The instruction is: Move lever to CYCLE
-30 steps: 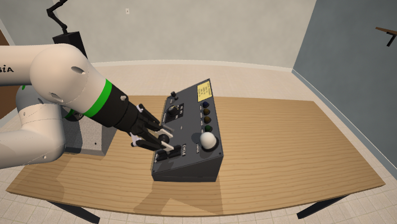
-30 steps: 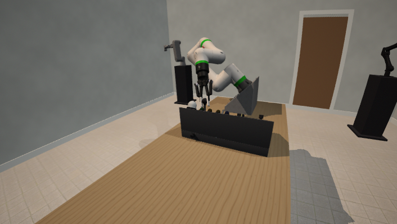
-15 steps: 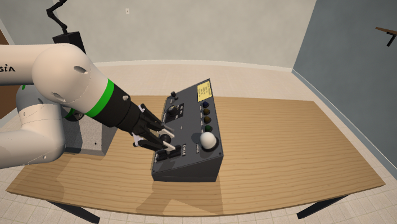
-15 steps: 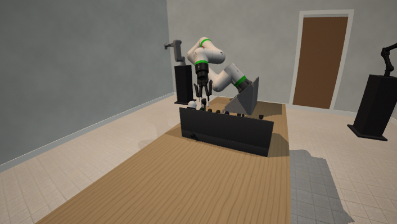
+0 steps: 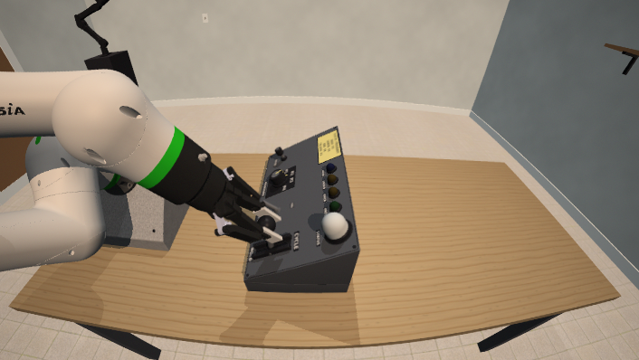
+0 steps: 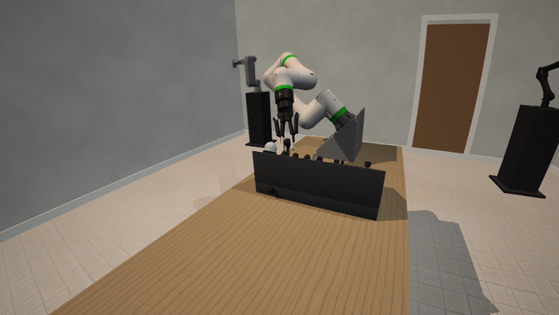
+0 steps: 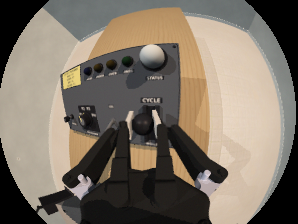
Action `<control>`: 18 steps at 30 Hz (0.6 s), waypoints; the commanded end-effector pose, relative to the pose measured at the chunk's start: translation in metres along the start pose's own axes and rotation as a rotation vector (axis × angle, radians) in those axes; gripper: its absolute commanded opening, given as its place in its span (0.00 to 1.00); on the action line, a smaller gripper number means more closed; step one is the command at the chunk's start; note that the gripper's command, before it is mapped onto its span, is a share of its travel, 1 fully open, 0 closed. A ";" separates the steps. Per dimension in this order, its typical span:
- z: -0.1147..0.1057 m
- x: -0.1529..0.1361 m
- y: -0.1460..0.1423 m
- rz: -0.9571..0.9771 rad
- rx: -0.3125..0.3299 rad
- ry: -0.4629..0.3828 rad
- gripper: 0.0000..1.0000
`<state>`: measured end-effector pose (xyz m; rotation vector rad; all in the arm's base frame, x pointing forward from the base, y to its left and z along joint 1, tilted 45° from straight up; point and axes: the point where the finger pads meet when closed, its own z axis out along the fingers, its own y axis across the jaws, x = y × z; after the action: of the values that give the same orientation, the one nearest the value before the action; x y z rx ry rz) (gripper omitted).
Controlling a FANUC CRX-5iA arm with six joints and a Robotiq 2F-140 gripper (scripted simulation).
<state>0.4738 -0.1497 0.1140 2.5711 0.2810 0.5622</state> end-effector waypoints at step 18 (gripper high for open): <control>0.000 0.000 0.000 0.000 0.000 0.000 0.44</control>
<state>0.4736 -0.1499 0.1139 2.5709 0.2811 0.5614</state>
